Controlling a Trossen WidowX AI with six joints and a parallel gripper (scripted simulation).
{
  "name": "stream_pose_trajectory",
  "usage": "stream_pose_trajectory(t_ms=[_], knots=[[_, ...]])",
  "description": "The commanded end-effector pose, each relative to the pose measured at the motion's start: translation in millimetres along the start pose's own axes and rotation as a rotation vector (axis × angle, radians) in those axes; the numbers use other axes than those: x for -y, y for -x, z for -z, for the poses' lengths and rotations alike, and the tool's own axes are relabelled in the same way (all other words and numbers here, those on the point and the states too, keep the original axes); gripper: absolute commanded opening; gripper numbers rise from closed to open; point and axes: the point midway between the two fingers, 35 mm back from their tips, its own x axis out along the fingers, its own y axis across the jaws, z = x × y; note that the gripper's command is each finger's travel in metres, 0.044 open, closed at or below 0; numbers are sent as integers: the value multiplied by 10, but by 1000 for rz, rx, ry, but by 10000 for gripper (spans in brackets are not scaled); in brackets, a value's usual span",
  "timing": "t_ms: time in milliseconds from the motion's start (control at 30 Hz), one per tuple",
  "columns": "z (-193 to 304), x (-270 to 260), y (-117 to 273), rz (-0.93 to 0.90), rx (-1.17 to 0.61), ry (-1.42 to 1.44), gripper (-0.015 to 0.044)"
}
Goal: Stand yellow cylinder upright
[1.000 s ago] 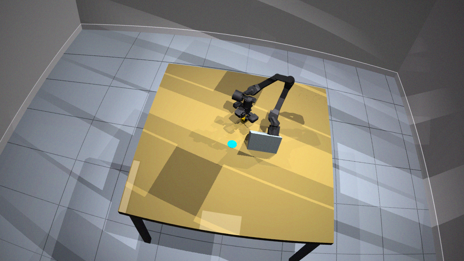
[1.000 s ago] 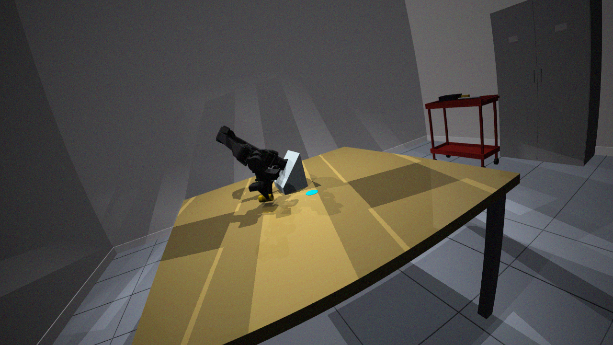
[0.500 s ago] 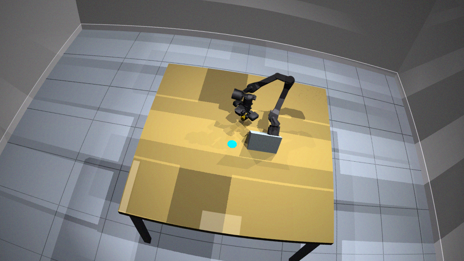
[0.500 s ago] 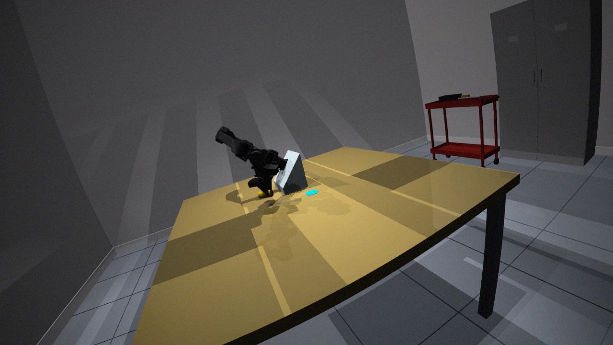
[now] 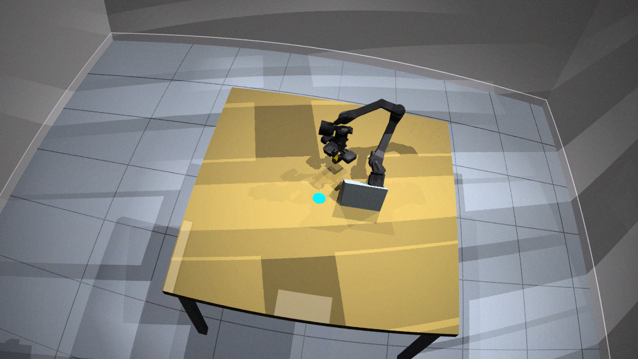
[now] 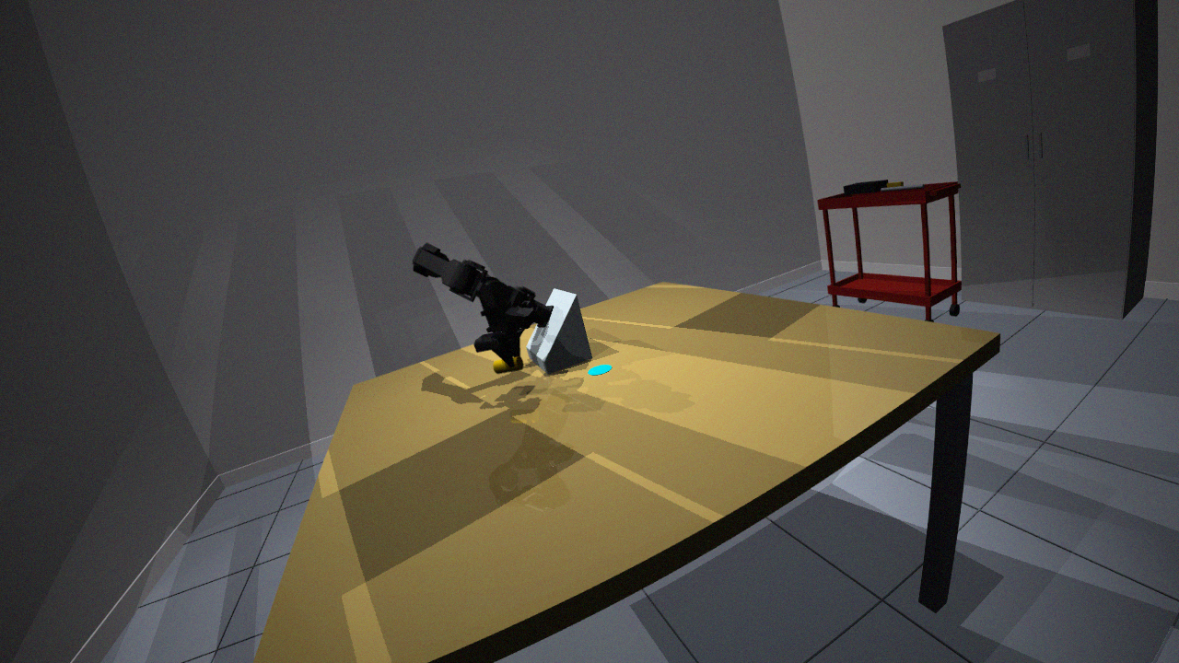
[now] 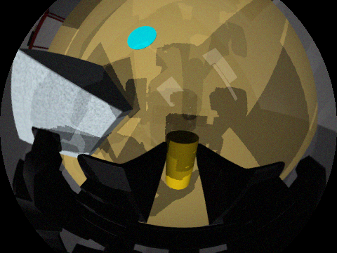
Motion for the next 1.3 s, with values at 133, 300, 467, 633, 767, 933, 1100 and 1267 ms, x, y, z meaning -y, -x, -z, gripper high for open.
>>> stream_pose_trajectory(t_ms=[133,300,467,633,767,933,1100,1267], knots=[[8,14,141,5,-6,-3,105],[18,9,213,5,-12,-2,105],[32,5,286,6,-18,0,105],[49,1,359,7,-24,1,105],[64,-1,417,10,-30,2,105],[86,-4,491,13,-37,3,105],[103,-6,543,16,-42,4,105],[-1,-9,559,13,-35,57,105]])
